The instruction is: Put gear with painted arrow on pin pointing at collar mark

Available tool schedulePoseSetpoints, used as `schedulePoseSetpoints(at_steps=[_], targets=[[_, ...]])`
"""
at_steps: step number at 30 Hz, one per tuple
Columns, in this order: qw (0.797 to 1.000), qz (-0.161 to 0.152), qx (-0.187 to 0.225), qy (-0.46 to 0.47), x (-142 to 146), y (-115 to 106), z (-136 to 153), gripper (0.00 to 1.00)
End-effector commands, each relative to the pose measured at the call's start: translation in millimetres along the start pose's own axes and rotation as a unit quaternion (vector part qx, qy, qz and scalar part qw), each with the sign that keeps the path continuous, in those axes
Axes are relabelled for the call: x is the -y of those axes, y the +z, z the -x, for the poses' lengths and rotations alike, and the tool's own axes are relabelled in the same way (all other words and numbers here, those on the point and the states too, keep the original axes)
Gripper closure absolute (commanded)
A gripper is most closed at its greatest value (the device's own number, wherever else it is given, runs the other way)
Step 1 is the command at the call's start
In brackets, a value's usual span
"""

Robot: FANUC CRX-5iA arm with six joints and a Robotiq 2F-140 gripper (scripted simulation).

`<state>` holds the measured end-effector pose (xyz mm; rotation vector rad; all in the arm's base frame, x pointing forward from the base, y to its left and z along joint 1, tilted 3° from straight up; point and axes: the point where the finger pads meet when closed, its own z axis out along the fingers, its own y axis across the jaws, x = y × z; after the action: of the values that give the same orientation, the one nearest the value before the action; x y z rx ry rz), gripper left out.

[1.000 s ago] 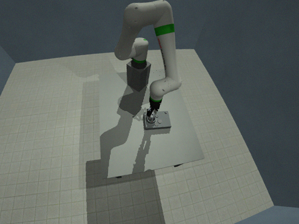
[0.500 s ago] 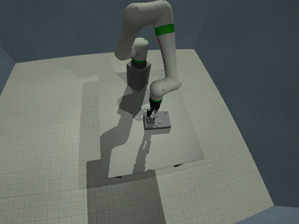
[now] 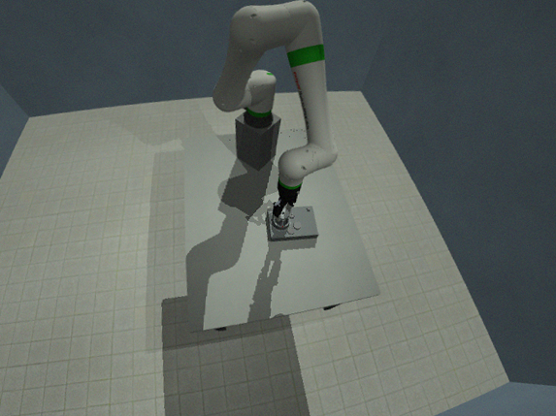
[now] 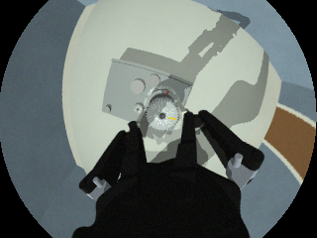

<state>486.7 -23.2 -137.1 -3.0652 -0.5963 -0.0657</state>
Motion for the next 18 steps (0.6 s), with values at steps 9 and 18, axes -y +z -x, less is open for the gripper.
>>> schedulePoseSetpoints(at_steps=[9, 18], targets=[[1.0, 0.0, 0.0, 0.0, 0, 13, 0, 1.0], [1.0, 0.0, 0.0, 0.0, 0, 22, 0, 1.0]])
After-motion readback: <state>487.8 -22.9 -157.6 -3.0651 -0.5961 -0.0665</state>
